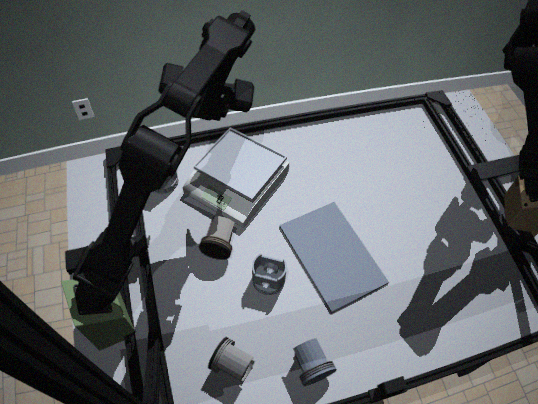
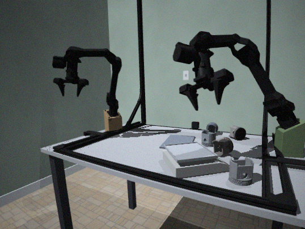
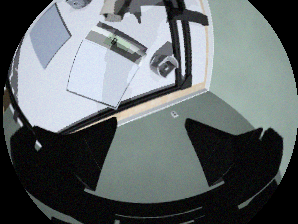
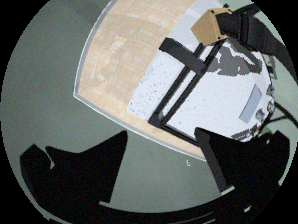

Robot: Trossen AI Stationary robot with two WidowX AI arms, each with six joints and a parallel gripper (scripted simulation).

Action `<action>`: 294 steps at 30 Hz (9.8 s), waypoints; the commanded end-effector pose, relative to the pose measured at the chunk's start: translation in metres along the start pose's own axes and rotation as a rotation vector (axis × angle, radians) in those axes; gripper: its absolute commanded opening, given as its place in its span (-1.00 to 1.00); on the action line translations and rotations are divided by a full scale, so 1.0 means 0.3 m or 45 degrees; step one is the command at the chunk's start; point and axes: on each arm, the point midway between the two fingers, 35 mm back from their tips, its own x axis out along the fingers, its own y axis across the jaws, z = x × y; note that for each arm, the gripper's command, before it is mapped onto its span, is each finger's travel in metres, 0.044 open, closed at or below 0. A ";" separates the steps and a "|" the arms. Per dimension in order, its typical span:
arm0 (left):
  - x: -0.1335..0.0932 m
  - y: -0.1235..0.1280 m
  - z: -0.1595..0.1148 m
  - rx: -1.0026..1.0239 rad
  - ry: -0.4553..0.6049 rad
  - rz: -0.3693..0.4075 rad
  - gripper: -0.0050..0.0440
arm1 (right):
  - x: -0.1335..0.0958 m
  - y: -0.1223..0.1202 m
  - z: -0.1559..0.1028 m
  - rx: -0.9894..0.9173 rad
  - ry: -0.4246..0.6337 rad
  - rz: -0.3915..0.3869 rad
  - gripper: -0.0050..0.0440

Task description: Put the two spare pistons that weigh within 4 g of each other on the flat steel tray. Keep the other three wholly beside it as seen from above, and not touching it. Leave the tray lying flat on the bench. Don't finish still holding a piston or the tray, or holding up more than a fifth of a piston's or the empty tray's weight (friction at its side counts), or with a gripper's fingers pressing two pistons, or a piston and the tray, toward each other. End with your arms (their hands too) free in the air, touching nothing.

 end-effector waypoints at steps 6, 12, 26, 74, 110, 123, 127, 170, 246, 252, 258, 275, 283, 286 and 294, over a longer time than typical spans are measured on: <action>0.010 -0.012 0.036 -0.132 0.028 0.015 0.75 | 0.019 0.013 0.059 -0.122 -0.025 0.055 1.00; 0.017 -0.018 0.057 -0.330 0.068 0.043 0.75 | 0.023 0.019 0.077 -0.303 -0.067 0.137 1.00; 0.030 -0.030 0.092 -0.725 0.139 0.113 0.75 | 0.028 0.032 0.112 -0.662 -0.173 0.299 1.00; 0.122 -0.095 0.288 -2.081 0.210 0.537 0.75 | -0.006 0.080 0.257 -1.794 -0.873 0.789 1.00; 0.232 -0.155 0.471 -3.047 -0.036 1.003 0.75 | 0.030 0.030 0.222 -2.508 -1.632 0.995 1.00; 0.225 -0.124 0.500 -3.324 -0.180 0.909 0.75 | 0.137 -0.047 0.095 -2.900 -1.480 1.082 1.00; 0.203 -0.099 0.515 -3.343 -0.237 0.732 0.75 | 0.174 -0.084 0.054 -3.035 -1.378 1.110 1.00; 0.086 -0.028 0.561 -3.230 -0.619 -0.261 0.75 | 0.315 -0.401 0.004 -3.591 -0.303 -0.053 1.00; -0.229 0.588 0.938 -2.274 -0.572 -0.073 0.75 | 0.315 -0.401 0.004 -3.590 0.097 -0.307 1.00; -0.229 0.588 0.938 -2.090 -0.482 -0.089 0.75 | 0.315 -0.401 0.004 -3.590 0.097 -0.307 1.00; -0.229 0.588 0.938 -1.967 -0.423 -0.100 0.75 | 0.315 -0.401 0.004 -3.590 0.097 -0.307 1.00; -0.203 0.597 0.946 -1.657 -0.278 -0.123 0.75 | 0.315 -0.401 0.004 -3.590 0.097 -0.307 1.00; -0.163 0.610 0.958 -1.657 -0.278 -0.123 0.75 | 0.315 -0.401 0.004 -3.590 0.097 -0.307 1.00; -0.147 0.615 0.962 -1.657 -0.278 -0.123 0.75 | 0.315 -0.401 0.004 -3.590 0.097 -0.307 1.00; -0.117 0.625 0.971 -1.657 -0.278 -0.123 0.75 | 0.315 -0.401 0.004 -3.590 0.097 -0.307 1.00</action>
